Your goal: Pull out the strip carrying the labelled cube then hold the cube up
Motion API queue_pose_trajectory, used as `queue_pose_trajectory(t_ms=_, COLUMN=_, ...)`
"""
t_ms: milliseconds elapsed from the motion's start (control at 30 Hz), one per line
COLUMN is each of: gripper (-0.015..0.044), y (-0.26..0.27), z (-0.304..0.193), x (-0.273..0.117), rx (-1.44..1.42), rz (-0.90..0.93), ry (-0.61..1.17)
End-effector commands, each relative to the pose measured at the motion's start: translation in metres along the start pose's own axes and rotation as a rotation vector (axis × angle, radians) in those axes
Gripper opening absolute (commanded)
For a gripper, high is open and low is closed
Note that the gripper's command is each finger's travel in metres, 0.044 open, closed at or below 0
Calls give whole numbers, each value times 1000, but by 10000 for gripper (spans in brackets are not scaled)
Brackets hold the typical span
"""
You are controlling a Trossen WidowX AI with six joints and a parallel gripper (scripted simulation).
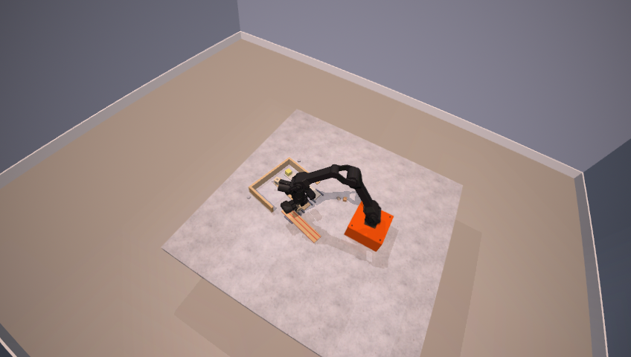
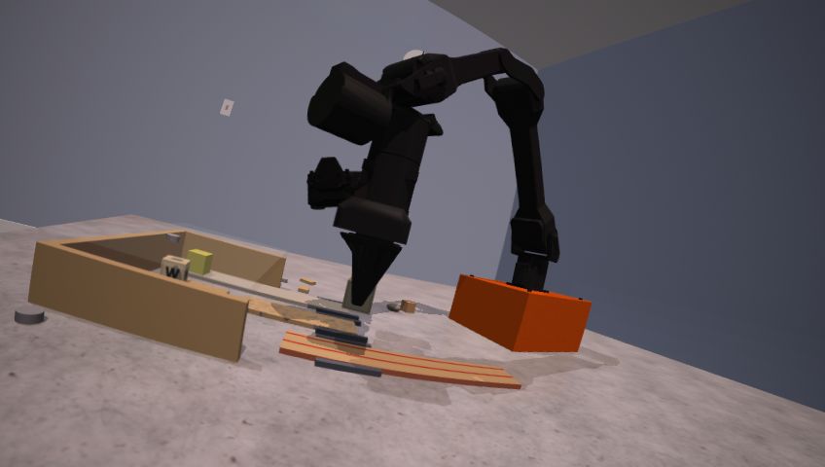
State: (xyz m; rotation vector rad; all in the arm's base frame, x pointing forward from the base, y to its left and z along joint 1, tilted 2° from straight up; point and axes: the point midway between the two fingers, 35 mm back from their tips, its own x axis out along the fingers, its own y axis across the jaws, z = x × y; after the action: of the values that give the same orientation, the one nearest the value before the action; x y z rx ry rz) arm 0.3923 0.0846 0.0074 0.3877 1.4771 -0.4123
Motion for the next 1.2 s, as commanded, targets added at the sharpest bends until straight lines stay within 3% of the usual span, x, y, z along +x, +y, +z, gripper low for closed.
queue_pose_trajectory(t_ms=0, gripper=0, y=-8, z=-9, x=-3, rx=-1, rz=3, ry=-1)
queue_pose_trajectory(t_ms=833, gripper=0, y=-63, z=-72, x=0, rx=-1, rz=-2, ry=5)
queue_pose_trajectory(t_ms=1167, gripper=0, y=-63, z=-72, x=-36, rx=-1, rz=-2, ry=5)
